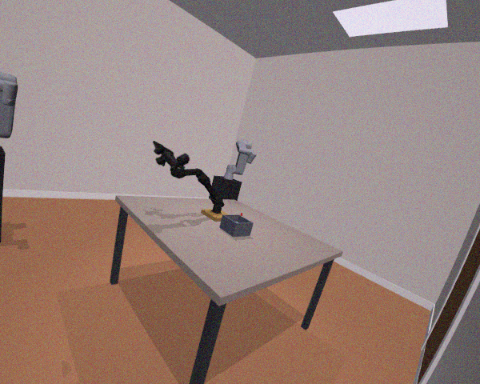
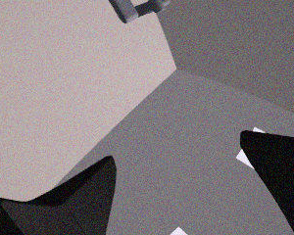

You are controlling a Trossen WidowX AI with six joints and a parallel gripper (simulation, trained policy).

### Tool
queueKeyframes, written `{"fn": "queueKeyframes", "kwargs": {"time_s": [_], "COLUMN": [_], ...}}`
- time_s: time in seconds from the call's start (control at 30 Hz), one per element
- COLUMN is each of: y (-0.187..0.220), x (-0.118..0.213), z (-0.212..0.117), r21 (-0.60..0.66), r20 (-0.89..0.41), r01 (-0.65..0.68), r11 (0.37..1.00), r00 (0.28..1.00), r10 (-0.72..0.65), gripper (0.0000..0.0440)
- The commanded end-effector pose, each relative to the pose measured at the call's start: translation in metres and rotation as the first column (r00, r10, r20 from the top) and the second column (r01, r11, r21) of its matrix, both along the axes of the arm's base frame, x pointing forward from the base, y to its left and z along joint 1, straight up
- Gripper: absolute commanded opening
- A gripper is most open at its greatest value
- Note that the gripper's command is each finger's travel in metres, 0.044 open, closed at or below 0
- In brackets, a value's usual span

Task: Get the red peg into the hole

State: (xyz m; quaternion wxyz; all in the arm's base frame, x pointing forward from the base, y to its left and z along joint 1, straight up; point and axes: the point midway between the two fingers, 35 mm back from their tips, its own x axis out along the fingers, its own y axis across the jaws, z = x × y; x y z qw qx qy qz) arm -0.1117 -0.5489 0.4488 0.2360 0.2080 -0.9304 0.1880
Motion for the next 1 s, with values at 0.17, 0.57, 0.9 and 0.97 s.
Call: {"fn": "queueKeyframes", "kwargs": {"time_s": [0.17, 0.57, 0.9, 0.97], "y": [-0.023, -0.044, -0.034, -0.029], "x": [0.048, 0.158, 0.249, 0.267], "z": [-0.003, -0.02, -0.044, -0.049], "r21": [0.15, 0.483, 0.712, 0.751], "r20": [-0.064, -0.137, -0.161, -0.163], "r01": [-0.114, -0.255, -0.3, -0.297], "r11": [0.982, 0.837, 0.635, 0.59], "r00": [0.99, 0.923, 0.81, 0.782], "r10": [0.125, 0.36, 0.563, 0.601], "gripper": [0.044, 0.044, 0.044, 0.044]}}
